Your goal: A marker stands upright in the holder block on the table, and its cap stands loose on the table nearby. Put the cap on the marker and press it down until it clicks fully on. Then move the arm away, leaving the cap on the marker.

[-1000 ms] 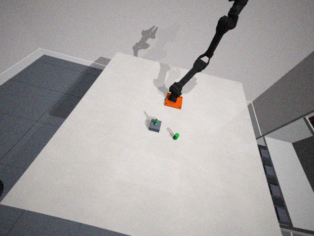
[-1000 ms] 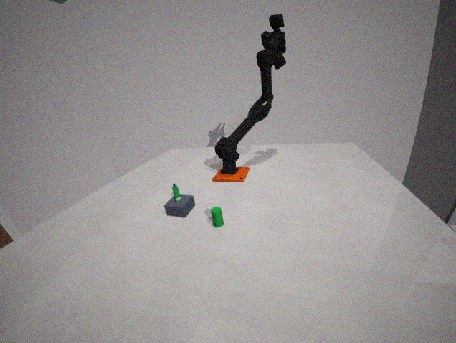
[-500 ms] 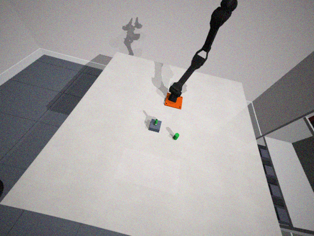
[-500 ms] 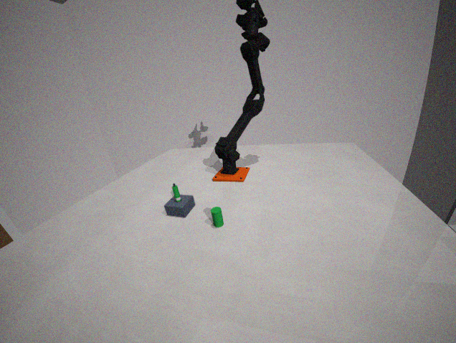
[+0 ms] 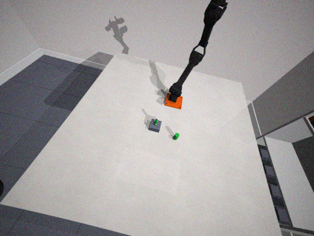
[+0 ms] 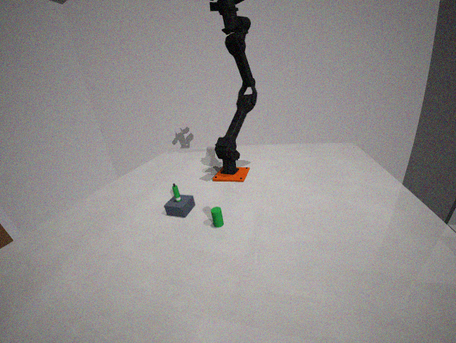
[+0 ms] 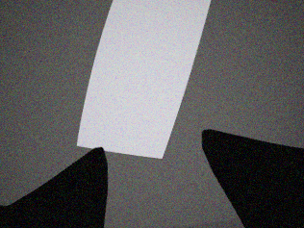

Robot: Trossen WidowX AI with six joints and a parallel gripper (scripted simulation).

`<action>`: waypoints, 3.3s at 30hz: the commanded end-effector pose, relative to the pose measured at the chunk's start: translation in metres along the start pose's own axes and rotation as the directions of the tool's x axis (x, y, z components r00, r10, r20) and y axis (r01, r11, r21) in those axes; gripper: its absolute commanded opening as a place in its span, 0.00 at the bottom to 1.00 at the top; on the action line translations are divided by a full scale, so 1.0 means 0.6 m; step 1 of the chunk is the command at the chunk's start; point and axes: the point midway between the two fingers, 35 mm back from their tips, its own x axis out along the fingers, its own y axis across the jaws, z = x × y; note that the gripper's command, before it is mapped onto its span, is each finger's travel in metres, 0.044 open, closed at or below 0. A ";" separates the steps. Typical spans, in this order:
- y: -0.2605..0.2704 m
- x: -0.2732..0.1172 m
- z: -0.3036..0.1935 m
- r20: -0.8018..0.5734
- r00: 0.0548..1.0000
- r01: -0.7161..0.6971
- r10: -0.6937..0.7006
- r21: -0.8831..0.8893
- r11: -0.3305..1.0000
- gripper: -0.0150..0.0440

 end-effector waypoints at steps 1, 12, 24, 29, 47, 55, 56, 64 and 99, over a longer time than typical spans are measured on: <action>-0.109 0.011 -0.007 -0.036 0.990 0.140 -0.139 0.032 0.990 0.66; -0.365 -0.013 -0.051 -0.134 0.850 0.504 -0.510 -0.075 0.860 0.66; -0.627 -0.148 -0.153 -0.294 0.468 0.767 -0.833 -0.333 0.548 0.66; -0.711 -0.235 -0.199 -0.346 0.246 0.789 -0.905 -0.471 0.395 0.66; -0.838 -0.675 -0.327 -0.298 -0.707 0.341 -0.642 -0.938 0.060 0.66; -0.758 -0.862 -0.342 -0.077 -0.967 0.029 -0.243 -0.980 0.196 0.66; -0.751 -0.871 -0.341 -0.058 -0.975 0.012 -0.216 -0.978 0.210 0.66; -0.769 -0.916 -0.338 -0.052 -0.977 0.006 -0.207 -0.977 0.215 0.66; -0.793 -1.009 -0.342 -0.052 -0.977 0.006 -0.207 -0.977 0.215 0.66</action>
